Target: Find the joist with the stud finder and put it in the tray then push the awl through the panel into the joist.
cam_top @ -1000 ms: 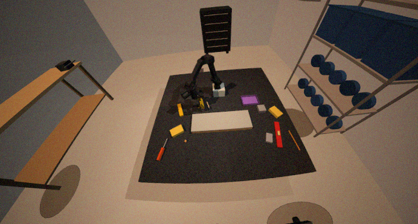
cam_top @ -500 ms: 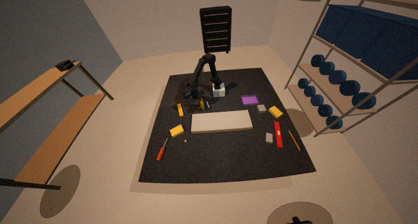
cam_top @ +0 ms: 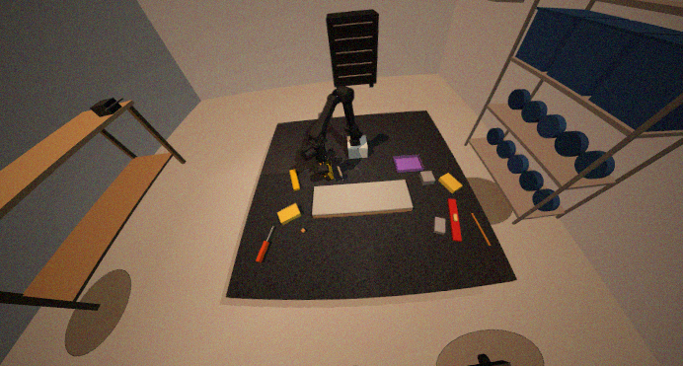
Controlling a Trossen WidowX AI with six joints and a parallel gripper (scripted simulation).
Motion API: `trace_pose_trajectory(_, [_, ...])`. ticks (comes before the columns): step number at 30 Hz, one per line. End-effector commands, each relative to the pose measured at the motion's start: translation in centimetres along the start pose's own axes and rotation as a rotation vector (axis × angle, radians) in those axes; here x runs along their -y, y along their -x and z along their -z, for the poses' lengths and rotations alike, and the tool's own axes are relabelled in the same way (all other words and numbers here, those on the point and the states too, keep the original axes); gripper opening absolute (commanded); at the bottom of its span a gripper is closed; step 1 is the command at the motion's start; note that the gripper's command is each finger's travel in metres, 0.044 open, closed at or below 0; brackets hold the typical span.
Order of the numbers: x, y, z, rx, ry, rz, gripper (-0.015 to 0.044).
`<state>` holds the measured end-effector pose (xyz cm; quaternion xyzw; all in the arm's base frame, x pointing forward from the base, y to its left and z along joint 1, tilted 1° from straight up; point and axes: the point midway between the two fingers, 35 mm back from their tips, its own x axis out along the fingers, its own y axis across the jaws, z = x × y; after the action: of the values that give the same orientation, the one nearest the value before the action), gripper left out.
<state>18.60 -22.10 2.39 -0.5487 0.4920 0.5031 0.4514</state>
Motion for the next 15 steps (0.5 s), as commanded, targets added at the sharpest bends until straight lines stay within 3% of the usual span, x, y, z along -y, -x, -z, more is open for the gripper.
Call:
trace_pose_trajectory(1, [-0.02, 0.05, -0.03, -0.027, -0.005, -0.001, 0.0])
trace_pose_trajectory(15, [-0.01, -0.02, -0.28, -0.108, -0.007, 0.0, 0.0])
